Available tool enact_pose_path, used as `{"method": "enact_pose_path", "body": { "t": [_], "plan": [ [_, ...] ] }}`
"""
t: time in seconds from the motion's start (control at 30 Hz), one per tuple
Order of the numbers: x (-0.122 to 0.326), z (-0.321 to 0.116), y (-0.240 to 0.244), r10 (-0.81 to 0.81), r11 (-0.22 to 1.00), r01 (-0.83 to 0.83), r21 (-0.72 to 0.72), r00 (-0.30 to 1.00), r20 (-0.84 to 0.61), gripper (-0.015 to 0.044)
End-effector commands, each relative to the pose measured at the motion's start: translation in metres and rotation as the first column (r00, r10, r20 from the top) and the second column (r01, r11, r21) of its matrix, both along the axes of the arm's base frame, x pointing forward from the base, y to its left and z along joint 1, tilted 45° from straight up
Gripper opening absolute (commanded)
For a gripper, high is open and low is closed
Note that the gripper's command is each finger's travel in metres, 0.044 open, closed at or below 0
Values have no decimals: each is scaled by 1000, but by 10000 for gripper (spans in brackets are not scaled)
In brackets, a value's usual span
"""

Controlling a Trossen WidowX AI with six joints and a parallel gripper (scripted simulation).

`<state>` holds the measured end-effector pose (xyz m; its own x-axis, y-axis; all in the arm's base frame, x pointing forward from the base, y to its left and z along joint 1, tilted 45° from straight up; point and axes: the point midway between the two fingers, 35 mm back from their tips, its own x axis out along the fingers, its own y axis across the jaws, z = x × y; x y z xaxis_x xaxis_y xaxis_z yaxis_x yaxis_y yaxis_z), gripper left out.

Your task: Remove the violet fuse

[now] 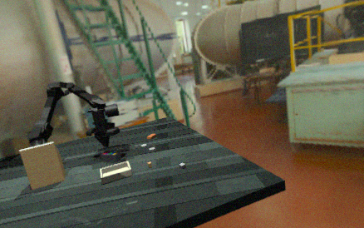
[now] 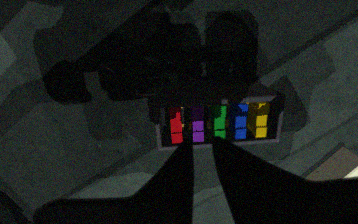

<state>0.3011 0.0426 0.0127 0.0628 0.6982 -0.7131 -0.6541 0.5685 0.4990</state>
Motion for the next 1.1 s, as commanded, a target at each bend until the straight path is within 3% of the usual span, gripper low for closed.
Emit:
{"method": "enact_pose_path", "body": {
  "t": [0.0,1.07],
  "plan": [
    [-2,-4,1,-4,1000,4,7,1000,-8,62],
    [0,-24,19,-4,1000,4,9,1000,-8,62]
  ]
}}
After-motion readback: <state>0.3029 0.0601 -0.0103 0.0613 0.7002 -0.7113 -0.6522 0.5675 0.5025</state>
